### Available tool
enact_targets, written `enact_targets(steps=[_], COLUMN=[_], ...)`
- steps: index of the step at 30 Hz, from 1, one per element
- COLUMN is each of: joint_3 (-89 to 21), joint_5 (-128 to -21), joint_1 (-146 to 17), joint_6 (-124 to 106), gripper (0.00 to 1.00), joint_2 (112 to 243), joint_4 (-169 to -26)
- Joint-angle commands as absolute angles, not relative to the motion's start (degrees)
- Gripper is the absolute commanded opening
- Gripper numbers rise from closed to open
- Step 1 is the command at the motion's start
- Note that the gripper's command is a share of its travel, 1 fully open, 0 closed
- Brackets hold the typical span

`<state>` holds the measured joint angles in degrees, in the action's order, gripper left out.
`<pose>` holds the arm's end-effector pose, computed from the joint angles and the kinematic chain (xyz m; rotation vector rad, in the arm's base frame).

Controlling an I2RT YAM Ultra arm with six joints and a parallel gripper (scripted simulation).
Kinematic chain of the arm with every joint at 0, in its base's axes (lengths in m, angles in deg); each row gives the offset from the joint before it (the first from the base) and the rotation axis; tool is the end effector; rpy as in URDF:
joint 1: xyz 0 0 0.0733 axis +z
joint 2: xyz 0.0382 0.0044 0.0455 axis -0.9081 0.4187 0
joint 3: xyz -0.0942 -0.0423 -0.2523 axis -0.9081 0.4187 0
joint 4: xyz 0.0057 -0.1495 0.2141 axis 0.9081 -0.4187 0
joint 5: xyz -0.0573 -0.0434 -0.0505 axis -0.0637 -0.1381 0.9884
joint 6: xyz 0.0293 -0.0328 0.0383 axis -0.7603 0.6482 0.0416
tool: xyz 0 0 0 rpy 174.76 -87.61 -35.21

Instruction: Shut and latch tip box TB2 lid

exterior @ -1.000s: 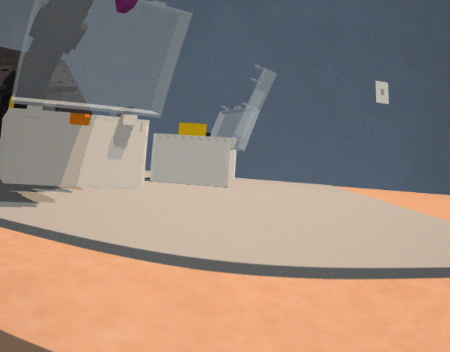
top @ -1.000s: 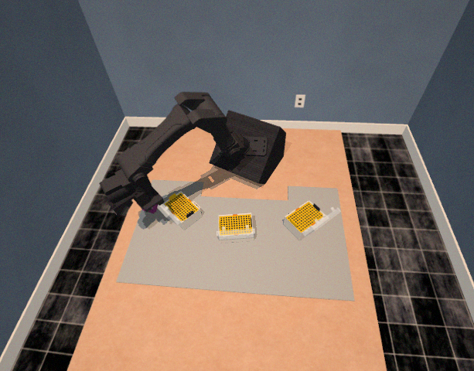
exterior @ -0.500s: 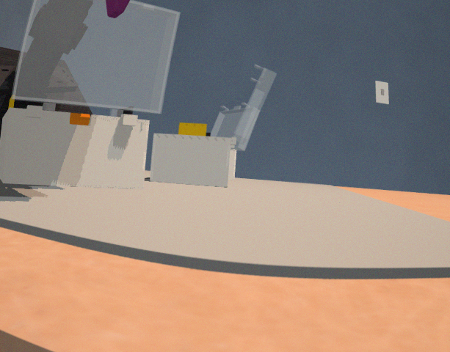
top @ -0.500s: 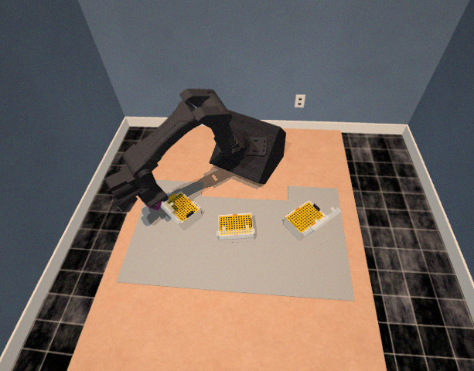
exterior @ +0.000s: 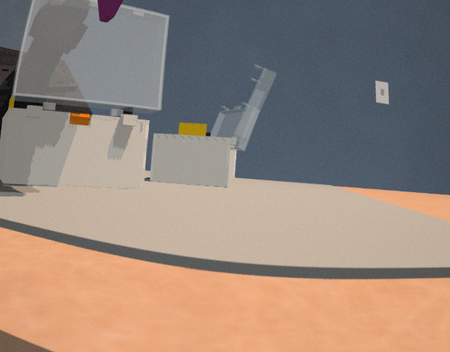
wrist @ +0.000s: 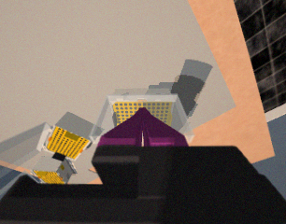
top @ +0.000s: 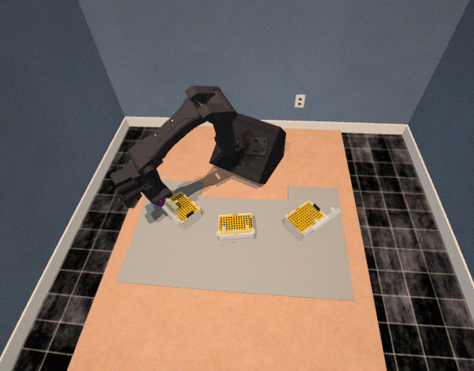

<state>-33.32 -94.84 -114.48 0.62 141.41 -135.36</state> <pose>0.1632 -0.1649 0.3353 0.6994 2.3370 0.0099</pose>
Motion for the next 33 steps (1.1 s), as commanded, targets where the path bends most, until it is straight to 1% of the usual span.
enact_targets(steps=[1, 33], joint_3=[-32.92, -24.61], joint_5=[-95.19, -96.66], joint_1=[-114.85, -117.35], joint_6=[1.05, 3.25], gripper=[0.00, 0.00], joint_2=[139.93, 132.49], joint_4=[-135.22, -135.22])
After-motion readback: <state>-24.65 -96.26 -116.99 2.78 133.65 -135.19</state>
